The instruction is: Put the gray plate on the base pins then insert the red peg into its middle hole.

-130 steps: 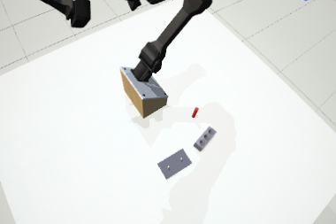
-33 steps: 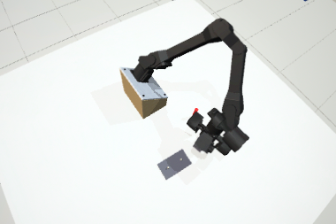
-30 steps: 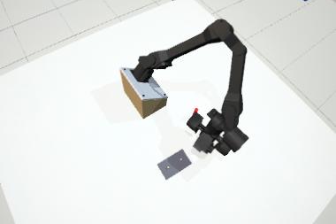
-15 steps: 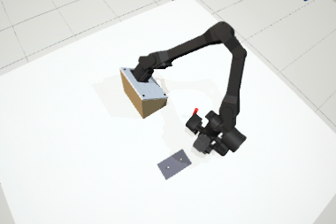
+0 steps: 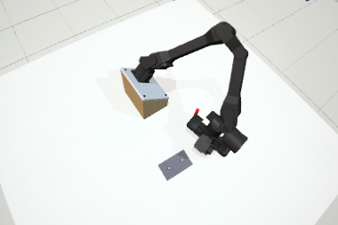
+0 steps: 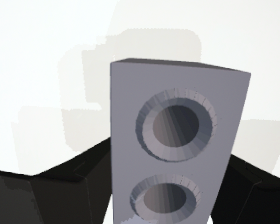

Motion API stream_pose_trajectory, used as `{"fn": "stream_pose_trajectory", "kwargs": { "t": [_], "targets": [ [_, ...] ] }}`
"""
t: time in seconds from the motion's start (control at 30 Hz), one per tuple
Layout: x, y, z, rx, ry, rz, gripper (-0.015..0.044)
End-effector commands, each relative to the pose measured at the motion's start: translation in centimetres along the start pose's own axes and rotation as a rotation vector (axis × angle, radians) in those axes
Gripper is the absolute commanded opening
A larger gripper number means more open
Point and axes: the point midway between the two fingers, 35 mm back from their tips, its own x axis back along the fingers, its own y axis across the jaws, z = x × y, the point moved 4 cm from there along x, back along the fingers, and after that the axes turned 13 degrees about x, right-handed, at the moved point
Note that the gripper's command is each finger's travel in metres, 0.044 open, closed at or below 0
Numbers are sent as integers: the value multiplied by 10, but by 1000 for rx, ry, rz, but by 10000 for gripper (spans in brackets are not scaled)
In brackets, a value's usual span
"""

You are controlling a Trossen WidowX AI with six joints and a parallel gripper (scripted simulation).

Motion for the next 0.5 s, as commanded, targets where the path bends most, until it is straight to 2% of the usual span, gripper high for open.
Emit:
{"fn": "stream_pose_trajectory", "kwargs": {
  "t": [0.0,0.13,0.2,0.47],
  "targets": [
    [0,0,0,-6,1,0,58],
    [0,0,0,-6,1,0,32],
    [0,0,0,-6,1,0,0],
    [21,4,-1,-6,-3,2,0]
  ]
}}
